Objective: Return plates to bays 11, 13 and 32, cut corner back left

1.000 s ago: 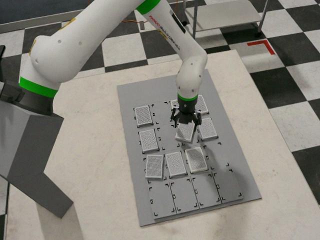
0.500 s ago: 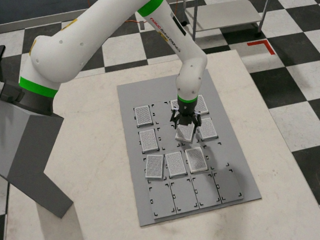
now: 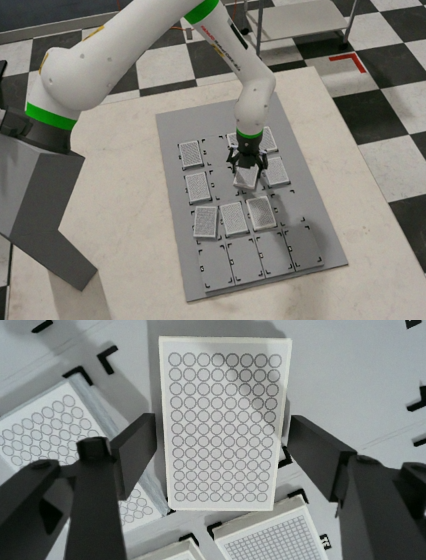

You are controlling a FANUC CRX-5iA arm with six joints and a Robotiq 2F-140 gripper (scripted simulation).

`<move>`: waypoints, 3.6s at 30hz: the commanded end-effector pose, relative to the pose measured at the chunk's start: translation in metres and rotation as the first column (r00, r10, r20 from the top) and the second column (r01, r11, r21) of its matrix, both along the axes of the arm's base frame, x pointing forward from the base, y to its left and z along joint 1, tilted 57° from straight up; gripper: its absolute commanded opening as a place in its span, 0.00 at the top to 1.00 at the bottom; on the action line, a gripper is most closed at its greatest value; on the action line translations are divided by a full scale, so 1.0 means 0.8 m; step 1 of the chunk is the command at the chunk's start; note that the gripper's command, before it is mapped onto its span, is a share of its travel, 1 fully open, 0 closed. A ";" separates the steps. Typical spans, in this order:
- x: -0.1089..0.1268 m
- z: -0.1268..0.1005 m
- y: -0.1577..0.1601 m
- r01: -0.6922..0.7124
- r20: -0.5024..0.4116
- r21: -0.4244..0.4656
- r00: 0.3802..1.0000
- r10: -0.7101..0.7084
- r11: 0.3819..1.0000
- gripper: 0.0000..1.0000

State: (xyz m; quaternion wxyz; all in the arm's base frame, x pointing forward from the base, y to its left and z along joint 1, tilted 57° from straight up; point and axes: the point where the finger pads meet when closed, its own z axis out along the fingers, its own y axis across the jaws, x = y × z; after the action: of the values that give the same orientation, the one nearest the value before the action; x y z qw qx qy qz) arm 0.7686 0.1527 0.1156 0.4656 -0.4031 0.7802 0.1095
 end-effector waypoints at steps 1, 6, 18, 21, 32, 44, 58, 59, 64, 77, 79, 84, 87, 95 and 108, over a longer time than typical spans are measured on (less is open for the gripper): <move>0.000 0.001 -0.001 0.001 0.001 0.000 1.000 -0.001 1.000 0.30; 0.000 0.001 -0.001 0.001 0.001 0.000 1.000 -0.001 1.000 0.32; 0.000 0.001 -0.001 0.001 0.001 0.000 1.000 -0.001 1.000 0.37; 0.000 0.001 -0.001 0.001 0.001 0.000 1.000 -0.001 1.000 0.38; 0.000 0.001 -0.001 0.001 0.001 0.000 1.000 -0.001 1.000 0.39; 0.000 0.001 -0.001 0.001 0.001 0.000 1.000 -0.001 1.000 0.39; 0.000 0.002 -0.001 0.001 0.001 0.000 1.000 -0.001 1.000 0.40; 0.000 0.002 -0.001 0.001 0.001 0.000 1.000 -0.001 1.000 0.40; 0.000 0.002 -0.001 0.001 0.001 0.000 1.000 -0.001 1.000 0.40; 0.000 0.002 -0.001 0.001 0.001 0.000 1.000 -0.001 1.000 0.41; 0.000 0.002 -0.001 0.001 0.001 0.000 1.000 -0.001 1.000 0.41; 0.000 0.002 -0.001 0.001 0.001 0.000 1.000 -0.001 1.000 0.41; 0.000 0.002 -0.001 0.001 0.001 0.000 1.000 -0.001 1.000 0.42; 0.000 0.002 -0.001 0.001 0.001 0.000 1.000 -0.001 1.000 0.42; 0.000 0.002 -0.001 0.001 0.001 0.000 1.000 -0.001 1.000 0.90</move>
State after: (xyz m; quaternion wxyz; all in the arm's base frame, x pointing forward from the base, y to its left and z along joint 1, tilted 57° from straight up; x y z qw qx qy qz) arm 0.7684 0.1525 0.1158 0.4656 -0.4030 0.7802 0.1095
